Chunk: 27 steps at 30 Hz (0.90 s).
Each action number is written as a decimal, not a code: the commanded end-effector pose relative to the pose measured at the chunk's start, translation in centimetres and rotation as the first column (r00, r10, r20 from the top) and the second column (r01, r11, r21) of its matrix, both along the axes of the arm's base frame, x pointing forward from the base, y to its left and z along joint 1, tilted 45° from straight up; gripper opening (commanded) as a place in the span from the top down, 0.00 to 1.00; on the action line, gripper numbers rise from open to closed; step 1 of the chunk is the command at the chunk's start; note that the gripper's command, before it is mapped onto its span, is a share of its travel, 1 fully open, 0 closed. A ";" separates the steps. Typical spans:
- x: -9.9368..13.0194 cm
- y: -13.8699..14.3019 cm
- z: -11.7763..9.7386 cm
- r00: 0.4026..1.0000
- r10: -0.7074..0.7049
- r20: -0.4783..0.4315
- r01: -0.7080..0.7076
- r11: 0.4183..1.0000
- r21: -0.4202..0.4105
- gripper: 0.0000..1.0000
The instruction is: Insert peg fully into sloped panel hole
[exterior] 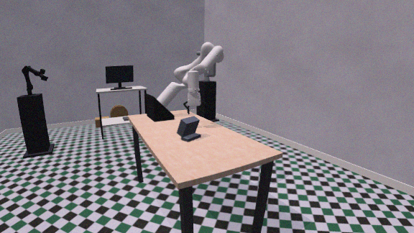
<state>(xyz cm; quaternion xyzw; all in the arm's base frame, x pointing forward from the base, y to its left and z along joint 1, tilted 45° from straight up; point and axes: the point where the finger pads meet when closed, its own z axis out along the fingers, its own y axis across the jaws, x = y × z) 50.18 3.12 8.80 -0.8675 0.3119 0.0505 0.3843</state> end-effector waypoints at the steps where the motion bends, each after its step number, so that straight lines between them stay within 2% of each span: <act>1: -2.2 0.0 0.2 0.998 0.057 -0.026 -0.058 0.998 -0.004 0.00; 4: -3.2 0.0 0.2 0.996 0.083 -0.037 -0.083 0.997 -0.006 0.00; 27: -2.9 2.2 -1.9 0.996 0.083 -0.037 -0.083 0.997 -0.006 0.00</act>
